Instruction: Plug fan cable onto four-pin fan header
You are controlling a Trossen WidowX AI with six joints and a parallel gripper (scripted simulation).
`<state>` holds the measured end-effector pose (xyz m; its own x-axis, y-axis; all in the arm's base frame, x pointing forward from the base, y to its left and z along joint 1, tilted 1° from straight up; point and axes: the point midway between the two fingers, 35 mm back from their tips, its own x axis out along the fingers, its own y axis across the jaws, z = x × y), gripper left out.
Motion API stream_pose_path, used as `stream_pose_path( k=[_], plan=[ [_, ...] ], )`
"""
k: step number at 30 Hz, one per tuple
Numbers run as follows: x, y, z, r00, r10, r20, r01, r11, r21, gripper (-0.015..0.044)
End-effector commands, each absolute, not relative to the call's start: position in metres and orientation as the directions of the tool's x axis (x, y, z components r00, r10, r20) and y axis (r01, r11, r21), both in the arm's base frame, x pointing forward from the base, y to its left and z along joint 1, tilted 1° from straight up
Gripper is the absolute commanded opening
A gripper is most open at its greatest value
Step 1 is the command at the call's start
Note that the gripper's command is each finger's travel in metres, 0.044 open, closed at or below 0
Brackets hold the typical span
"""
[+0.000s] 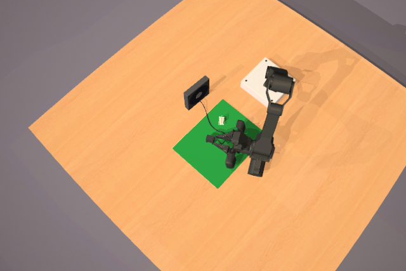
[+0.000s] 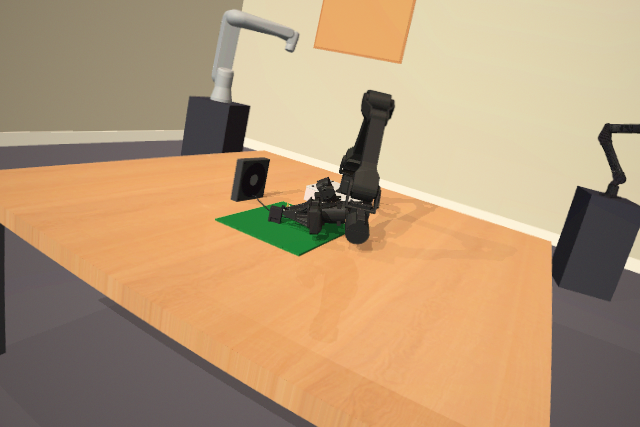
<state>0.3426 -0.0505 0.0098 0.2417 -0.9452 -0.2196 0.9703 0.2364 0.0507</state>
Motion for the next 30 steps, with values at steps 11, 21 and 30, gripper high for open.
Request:
stream_pose_path(
  k=[11, 21, 30],
  plan=[
    [0.337, -0.021, 0.021, 0.245, -0.938, -0.247, 0.969, 0.241, 0.047, 0.014],
    [0.33, -0.001, 0.037, 0.241, -0.939, -0.245, 0.97, 0.237, 0.045, 0.014],
    [0.324, 0.016, 0.056, 0.235, -0.945, -0.229, 0.972, 0.231, 0.046, 0.014]
  ],
)
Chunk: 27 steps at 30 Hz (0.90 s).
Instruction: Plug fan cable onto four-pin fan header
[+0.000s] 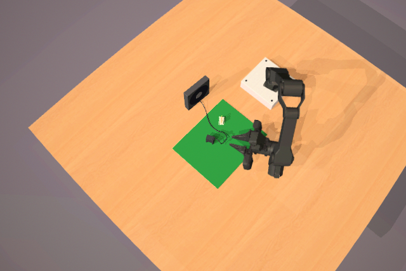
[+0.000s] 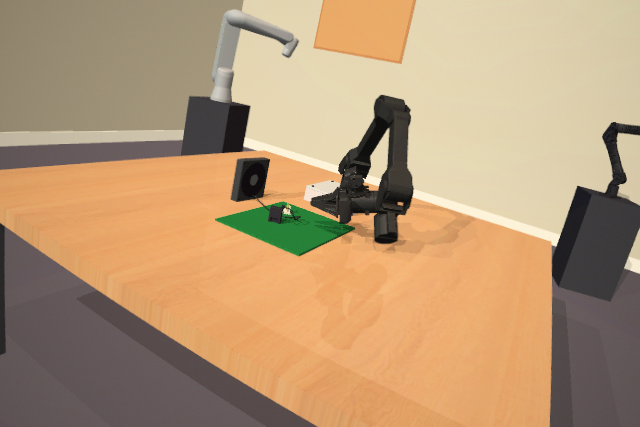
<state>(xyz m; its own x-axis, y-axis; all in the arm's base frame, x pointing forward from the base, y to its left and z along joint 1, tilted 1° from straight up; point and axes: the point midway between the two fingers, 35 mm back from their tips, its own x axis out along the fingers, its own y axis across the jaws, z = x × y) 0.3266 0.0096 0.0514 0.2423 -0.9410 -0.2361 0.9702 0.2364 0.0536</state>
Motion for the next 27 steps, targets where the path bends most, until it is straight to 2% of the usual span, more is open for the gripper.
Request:
stream_pose_path(
  k=[1, 5, 16, 27],
  plan=[
    [0.323, 0.018, 0.058, 0.235, -0.945, -0.226, 0.972, 0.23, 0.046, 0.014],
    [0.32, 0.024, 0.066, 0.233, -0.948, -0.216, 0.972, 0.228, 0.047, 0.014],
    [0.31, 0.004, 0.067, 0.047, -0.929, -0.367, 0.997, 0.063, -0.033, 0.0429],
    [0.301, -0.009, 0.067, -0.117, -0.825, -0.553, 0.99, -0.054, -0.129, 0.044]
  ],
)
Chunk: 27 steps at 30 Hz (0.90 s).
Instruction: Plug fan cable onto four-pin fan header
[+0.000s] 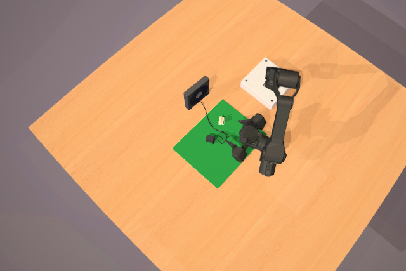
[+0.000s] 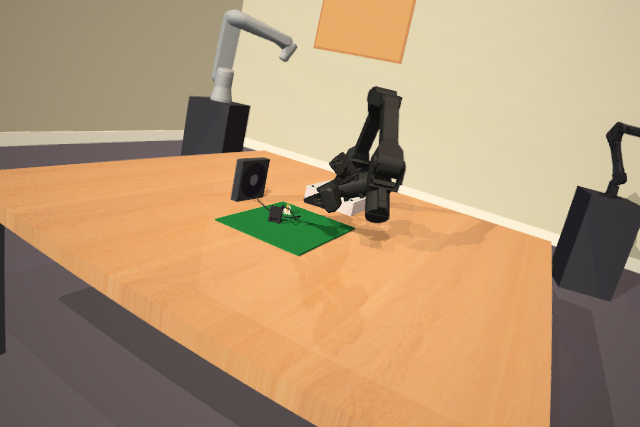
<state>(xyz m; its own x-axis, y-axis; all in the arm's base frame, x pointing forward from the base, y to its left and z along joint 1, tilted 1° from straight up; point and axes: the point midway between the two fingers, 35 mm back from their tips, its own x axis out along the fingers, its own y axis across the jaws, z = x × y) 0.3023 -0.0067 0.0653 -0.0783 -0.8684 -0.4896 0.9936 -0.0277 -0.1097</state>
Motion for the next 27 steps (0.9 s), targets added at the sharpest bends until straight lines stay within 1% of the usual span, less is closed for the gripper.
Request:
stream_pose_path(
  k=[1, 8, 14, 27],
  plan=[
    [0.301, -0.01, 0.067, -0.128, -0.812, -0.57, 0.989, -0.06, -0.137, 0.044],
    [0.299, -0.014, 0.069, -0.188, -0.705, -0.684, 0.979, -0.082, -0.185, 0.044],
    [0.299, -0.015, 0.072, -0.212, -0.597, -0.774, 0.975, -0.075, -0.21, 0.044],
    [0.307, -0.016, 0.085, -0.179, -0.343, -0.922, 0.982, 0.002, -0.191, 0.044]
  ],
)
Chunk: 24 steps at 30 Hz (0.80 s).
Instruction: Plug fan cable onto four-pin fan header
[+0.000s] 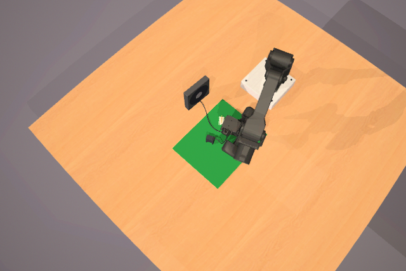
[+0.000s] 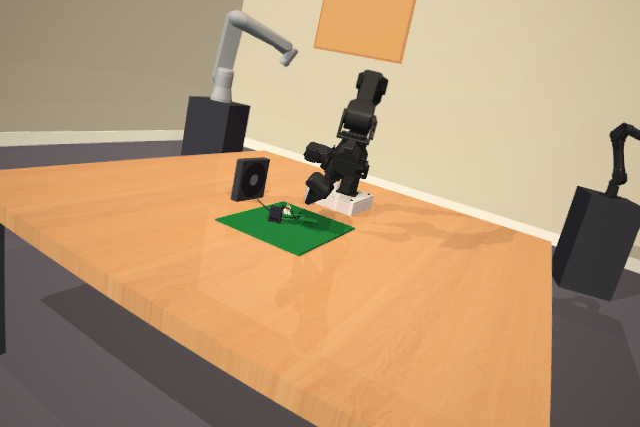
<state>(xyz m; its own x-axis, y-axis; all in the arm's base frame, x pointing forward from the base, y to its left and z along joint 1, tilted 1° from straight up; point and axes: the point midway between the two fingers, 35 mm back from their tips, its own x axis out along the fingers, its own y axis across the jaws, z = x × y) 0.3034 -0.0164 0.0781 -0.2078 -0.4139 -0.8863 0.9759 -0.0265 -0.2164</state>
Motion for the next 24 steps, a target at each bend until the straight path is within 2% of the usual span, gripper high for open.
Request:
stream_pose_path(
  k=[1, 19, 24],
  plan=[
    [0.308, -0.016, 0.086, -0.172, -0.323, -0.931, 0.983, 0.01, -0.185, 0.044],
    [0.329, -0.016, 0.124, 0.034, 0.01, -0.999, 0.984, 0.174, 0.035, 0.044],
    [0.327, -0.017, 0.117, 0.0, -0.021, -1.0, 0.988, 0.154, -0.003, 0.044]
  ],
)
